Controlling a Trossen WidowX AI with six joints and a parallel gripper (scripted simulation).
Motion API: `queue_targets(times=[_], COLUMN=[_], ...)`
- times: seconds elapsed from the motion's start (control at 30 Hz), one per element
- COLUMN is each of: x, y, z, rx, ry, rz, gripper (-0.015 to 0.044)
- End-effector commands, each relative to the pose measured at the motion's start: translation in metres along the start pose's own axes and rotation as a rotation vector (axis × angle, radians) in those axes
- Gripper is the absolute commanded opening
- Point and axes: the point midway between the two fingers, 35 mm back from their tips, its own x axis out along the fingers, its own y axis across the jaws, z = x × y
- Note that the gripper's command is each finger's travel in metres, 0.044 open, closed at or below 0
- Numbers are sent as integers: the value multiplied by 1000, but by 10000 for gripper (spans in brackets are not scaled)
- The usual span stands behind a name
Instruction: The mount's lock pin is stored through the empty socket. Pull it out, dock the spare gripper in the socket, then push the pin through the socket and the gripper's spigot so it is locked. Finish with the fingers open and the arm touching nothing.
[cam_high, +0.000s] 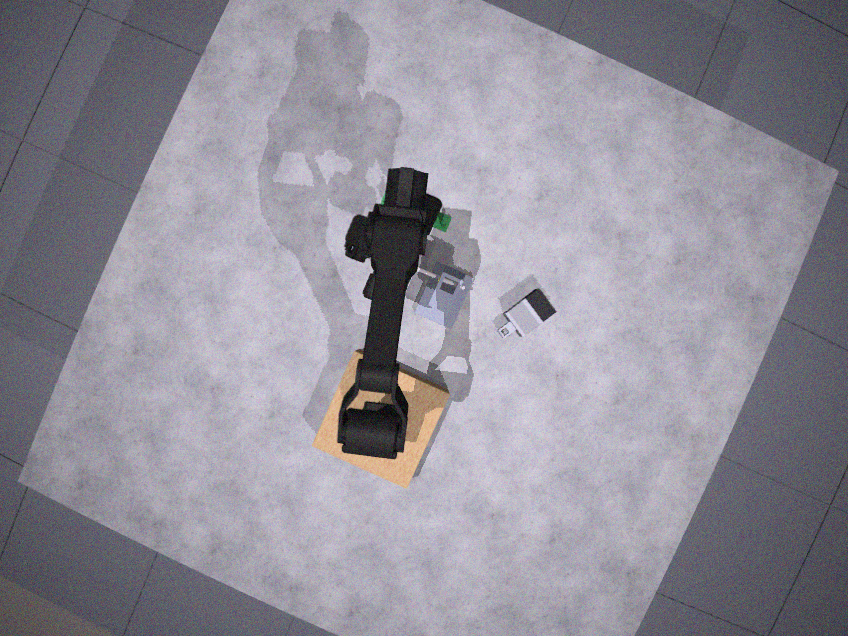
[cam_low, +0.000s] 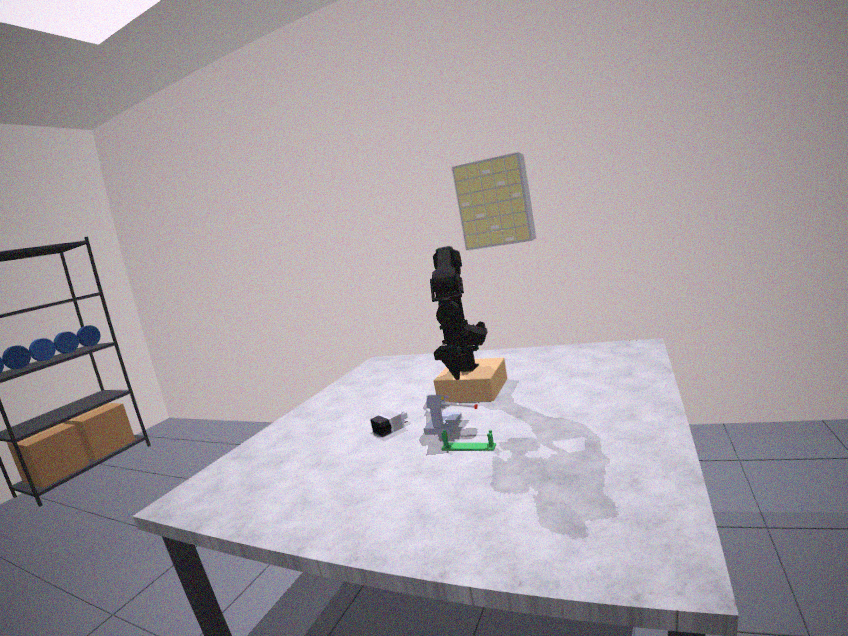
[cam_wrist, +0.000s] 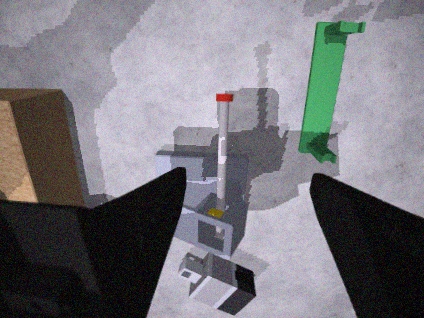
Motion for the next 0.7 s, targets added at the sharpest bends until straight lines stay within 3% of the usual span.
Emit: queue_targets(times=[0.0,0.1,0.67], x=[33,58,83], y=[4,9,10], z=[1,0,0], rx=[5,6,6], ry=[7,6,6], rz=[27,29,29], gripper=[300,300,300])
